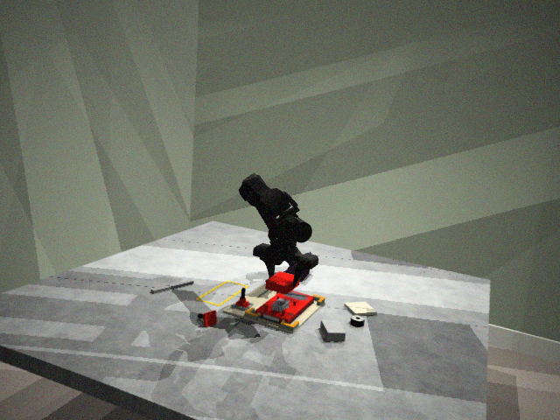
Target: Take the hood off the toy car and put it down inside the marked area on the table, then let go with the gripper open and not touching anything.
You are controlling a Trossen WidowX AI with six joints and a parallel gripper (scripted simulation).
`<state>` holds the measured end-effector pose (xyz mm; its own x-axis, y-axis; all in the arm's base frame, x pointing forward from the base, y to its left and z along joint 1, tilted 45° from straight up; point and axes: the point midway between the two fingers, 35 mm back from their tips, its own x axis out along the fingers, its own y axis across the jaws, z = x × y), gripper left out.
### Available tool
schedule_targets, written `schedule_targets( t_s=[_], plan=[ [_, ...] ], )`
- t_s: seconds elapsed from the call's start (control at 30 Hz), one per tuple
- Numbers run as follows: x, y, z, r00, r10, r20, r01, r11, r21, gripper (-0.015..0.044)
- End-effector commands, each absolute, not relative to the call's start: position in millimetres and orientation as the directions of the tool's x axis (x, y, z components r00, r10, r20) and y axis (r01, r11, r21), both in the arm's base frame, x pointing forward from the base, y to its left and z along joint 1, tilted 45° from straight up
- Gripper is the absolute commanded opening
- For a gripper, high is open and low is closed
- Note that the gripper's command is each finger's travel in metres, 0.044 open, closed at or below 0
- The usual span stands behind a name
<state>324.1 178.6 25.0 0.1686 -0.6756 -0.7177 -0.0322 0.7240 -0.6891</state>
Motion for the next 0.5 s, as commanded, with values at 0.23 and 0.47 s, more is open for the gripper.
schedule_targets(
  t_s=[0.23, 0.47],
  plan=[
    [328, 158, 49, 0.166, -0.673, -0.720, -0.035, 0.726, -0.687, 0.0000],
    [329, 138, 71, 0.166, -0.671, -0.723, -0.036, 0.728, -0.685, 0.0000]
  ],
)
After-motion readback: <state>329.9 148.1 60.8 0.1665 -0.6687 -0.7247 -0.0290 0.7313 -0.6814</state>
